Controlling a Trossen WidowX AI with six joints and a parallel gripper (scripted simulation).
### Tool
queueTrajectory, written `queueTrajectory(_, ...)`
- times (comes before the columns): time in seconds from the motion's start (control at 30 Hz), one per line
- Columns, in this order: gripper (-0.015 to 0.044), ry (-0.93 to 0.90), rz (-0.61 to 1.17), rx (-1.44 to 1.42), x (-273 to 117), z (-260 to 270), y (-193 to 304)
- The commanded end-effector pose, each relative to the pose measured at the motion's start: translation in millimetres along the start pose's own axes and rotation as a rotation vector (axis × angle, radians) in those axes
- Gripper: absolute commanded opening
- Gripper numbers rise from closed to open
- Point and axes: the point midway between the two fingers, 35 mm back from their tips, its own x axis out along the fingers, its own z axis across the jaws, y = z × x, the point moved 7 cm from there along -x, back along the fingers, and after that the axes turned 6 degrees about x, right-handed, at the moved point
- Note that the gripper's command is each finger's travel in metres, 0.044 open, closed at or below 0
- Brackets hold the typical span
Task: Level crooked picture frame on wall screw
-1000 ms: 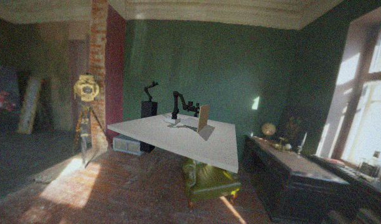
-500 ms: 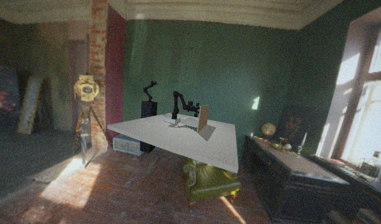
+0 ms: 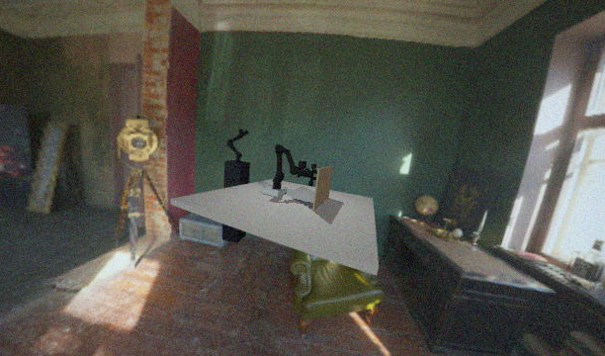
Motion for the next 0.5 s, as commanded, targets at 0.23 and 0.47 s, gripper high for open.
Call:
queueTrajectory(0.23,0.0,-0.01,0.0,0.005,0.3,2.3,-1.1)
queueTrajectory(0.47,0.0,-0.01,0.0,0.005,0.3,3.1,-1.6)
